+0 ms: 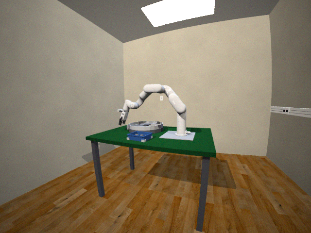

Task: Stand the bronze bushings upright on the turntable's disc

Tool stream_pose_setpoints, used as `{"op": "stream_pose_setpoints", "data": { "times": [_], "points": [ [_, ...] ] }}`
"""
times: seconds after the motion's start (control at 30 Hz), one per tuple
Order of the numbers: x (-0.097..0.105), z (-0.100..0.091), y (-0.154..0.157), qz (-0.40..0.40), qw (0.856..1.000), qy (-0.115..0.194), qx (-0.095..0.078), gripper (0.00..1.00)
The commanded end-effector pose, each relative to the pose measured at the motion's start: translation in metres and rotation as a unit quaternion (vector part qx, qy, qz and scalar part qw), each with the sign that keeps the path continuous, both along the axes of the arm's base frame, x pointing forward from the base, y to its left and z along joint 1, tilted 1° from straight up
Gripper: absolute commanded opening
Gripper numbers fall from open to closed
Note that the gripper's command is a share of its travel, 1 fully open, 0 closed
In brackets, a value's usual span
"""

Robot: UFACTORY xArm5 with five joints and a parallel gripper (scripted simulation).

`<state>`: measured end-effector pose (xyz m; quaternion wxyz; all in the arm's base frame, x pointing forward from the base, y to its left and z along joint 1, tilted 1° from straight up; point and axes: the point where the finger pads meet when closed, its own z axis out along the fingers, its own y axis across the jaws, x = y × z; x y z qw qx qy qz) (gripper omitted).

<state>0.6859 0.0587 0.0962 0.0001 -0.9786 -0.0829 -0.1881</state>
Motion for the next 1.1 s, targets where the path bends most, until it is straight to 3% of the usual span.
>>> {"op": "stream_pose_setpoints", "data": {
  "times": [0.0, 0.63, 0.73, 0.8, 0.93, 1.0, 1.07],
  "points": [
    [0.001, 0.002, 0.0, 0.0, 1.0, -0.002, 0.0, 1.0],
    [-0.002, 0.006, -0.003, -0.007, 1.0, 0.001, 0.002, 1.0],
    [-0.023, 0.024, -0.022, -0.043, 0.999, 0.016, 0.01, 1.0],
    [-0.051, 0.044, -0.044, -0.088, 0.995, 0.035, 0.019, 1.0],
    [-0.07, 0.056, -0.056, -0.116, 0.992, 0.046, 0.024, 1.0],
    [-0.092, 0.067, -0.069, -0.147, 0.987, 0.059, 0.03, 1.0],
    [-0.092, 0.067, -0.069, -0.147, 0.987, 0.059, 0.03, 1.0]
  ]
}}
